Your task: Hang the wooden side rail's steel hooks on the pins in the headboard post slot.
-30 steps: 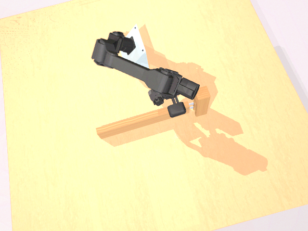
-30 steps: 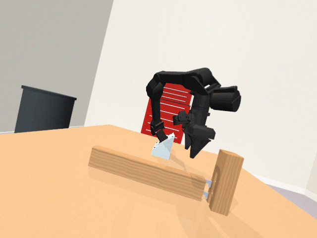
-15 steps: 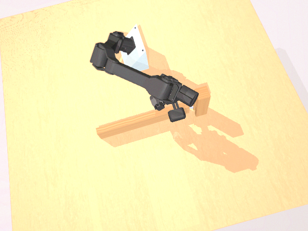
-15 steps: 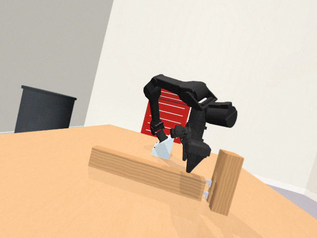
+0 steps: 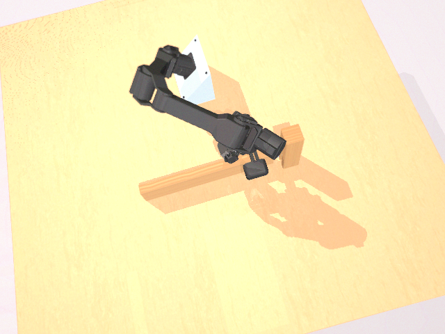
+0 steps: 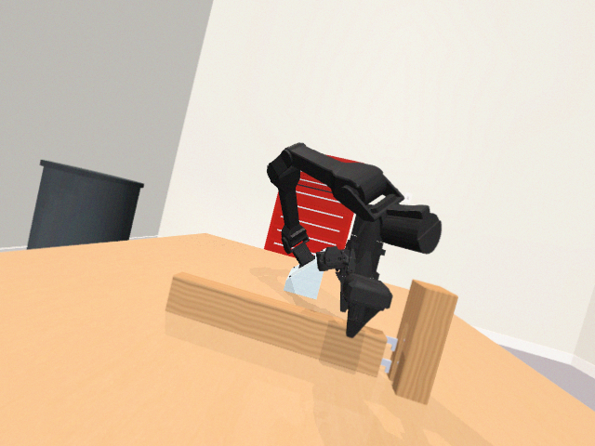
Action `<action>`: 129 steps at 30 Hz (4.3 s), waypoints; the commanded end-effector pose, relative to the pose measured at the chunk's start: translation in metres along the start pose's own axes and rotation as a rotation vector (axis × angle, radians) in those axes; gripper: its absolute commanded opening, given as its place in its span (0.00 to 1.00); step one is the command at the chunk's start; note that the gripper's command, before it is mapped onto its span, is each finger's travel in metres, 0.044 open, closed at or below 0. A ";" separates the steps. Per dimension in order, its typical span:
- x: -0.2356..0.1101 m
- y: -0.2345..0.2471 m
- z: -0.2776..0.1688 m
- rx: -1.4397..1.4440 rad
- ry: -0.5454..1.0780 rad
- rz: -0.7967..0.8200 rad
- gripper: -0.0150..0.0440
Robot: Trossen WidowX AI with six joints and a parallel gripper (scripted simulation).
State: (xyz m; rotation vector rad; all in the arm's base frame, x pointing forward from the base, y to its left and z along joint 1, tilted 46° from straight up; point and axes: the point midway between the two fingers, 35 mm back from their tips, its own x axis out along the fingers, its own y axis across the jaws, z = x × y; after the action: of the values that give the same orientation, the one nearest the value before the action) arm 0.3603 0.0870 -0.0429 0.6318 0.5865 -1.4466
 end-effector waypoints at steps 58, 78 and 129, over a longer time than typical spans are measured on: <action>0.053 -0.003 0.003 -0.006 -0.012 -0.007 0.25; 0.051 0.005 0.003 -0.006 -0.012 -0.007 0.25; 0.049 0.012 0.002 -0.005 -0.012 -0.006 0.25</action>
State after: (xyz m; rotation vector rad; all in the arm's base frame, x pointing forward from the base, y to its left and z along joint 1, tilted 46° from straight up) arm 0.3746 0.0496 -0.0765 0.6251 0.5827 -1.4585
